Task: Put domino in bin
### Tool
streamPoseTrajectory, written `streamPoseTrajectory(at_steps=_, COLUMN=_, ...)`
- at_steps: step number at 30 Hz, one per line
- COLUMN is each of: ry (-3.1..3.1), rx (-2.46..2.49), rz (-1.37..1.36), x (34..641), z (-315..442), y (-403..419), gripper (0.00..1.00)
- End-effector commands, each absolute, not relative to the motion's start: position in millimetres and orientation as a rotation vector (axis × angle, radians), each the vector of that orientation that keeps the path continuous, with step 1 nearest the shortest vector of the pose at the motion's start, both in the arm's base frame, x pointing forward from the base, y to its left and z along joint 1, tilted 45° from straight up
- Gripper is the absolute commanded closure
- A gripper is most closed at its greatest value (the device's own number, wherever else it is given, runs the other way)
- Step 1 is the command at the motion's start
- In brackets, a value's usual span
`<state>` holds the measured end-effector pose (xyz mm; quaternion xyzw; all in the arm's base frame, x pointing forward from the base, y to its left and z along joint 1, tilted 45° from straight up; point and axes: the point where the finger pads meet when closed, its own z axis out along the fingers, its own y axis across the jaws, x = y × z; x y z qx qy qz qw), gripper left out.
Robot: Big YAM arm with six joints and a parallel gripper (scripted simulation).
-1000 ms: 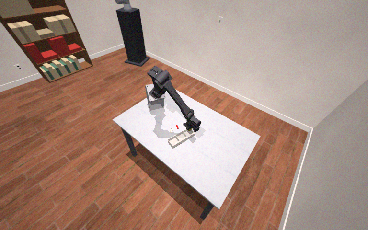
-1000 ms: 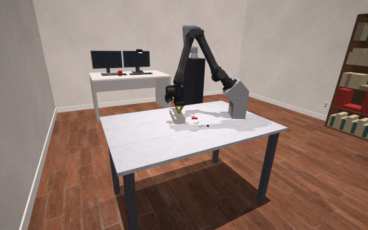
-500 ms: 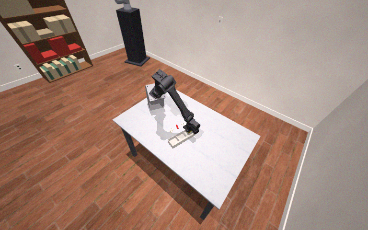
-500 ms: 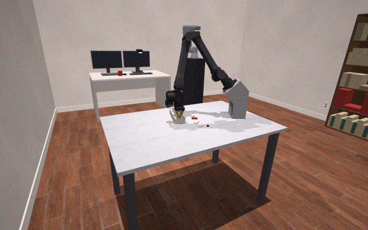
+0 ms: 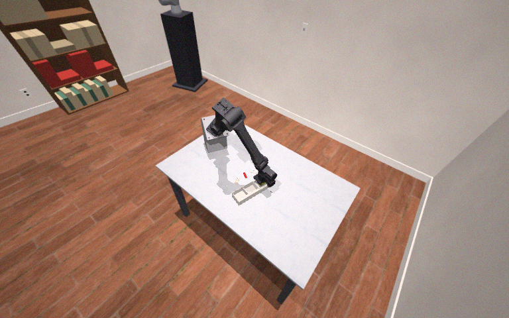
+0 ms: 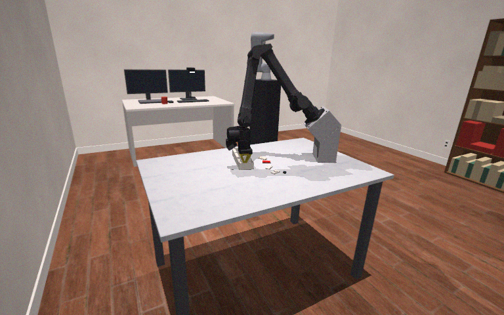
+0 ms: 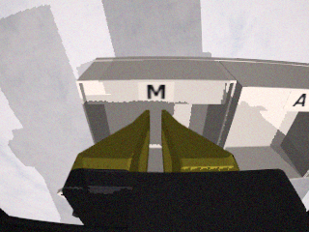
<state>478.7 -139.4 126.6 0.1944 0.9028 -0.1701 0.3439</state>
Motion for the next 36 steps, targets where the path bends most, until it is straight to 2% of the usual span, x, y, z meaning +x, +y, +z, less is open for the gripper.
streamPoseTrajectory(at_steps=1, ry=2.298, rx=0.493, rz=-0.436, x=489.7, z=149.4, y=-140.2, gripper=0.91)
streamPoseTrajectory(at_steps=36, ry=2.3, rx=0.493, rz=-0.437, x=485.6, z=152.8, y=-139.6, gripper=0.91)
